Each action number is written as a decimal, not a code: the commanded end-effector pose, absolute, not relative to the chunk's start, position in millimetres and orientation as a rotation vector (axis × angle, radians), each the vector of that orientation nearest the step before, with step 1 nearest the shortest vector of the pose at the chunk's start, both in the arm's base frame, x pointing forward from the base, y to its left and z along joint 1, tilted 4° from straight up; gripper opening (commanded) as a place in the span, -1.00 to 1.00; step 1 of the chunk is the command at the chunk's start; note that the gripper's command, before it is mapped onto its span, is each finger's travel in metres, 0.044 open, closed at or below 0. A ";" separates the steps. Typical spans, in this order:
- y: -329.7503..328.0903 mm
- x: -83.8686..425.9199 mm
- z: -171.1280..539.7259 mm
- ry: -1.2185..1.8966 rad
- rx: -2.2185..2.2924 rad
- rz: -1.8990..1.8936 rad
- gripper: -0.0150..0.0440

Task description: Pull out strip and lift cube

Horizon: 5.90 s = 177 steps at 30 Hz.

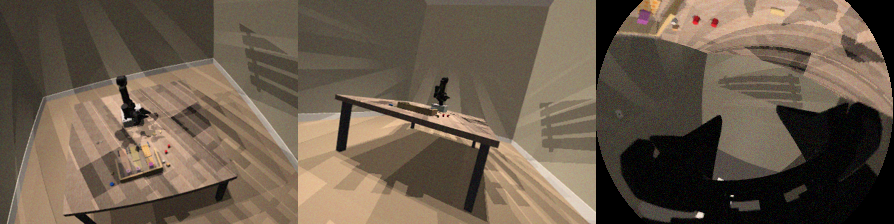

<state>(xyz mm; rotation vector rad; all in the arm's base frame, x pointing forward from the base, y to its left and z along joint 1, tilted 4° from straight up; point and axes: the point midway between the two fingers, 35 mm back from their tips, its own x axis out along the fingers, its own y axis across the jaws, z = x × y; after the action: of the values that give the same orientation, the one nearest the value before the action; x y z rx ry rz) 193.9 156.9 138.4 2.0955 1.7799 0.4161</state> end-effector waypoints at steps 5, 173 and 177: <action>153.8 227.5 141.6 1.442 1.992 0.521 0.86; -69.2 405.4 -11.0 1.488 -0.294 0.201 -0.49; -69.3 405.1 -11.3 1.488 -0.294 0.201 -0.49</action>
<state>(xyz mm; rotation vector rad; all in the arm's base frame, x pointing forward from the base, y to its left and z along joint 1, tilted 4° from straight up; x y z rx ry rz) 404.3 -69.4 -10.3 -0.2924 1.4928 0.1981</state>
